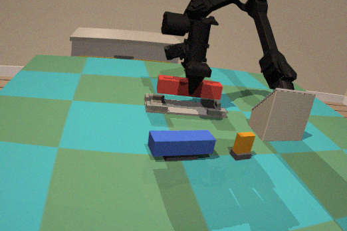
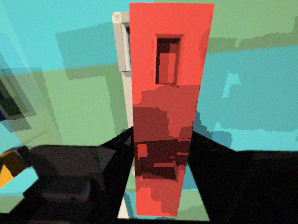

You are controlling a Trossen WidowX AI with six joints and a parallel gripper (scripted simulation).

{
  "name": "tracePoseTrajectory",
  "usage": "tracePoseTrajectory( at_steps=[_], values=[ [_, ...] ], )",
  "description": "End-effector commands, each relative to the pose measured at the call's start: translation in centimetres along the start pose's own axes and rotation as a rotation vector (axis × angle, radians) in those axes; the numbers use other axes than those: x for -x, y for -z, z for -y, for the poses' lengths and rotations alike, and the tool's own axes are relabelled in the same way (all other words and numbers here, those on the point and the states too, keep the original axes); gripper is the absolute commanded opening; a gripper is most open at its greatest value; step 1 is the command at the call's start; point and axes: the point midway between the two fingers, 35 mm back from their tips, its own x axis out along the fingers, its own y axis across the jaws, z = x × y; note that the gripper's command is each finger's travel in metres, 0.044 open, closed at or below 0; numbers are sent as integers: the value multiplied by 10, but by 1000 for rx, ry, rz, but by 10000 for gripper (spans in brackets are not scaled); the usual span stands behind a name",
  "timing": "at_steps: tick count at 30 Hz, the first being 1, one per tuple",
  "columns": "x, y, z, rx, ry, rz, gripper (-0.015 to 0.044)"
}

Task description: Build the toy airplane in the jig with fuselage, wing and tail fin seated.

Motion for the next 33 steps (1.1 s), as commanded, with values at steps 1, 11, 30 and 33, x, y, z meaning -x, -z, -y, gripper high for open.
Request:
tracePoseTrajectory(
  at_steps=[1,11,30,33],
  values=[
    [-8,1,0,6,4,-1,197],
    [-24,1,1,6,6,-1,197],
    [-24,1,1,1,3,-1,85],
    [-24,1,1,1,3,-1,163]
  ],
)
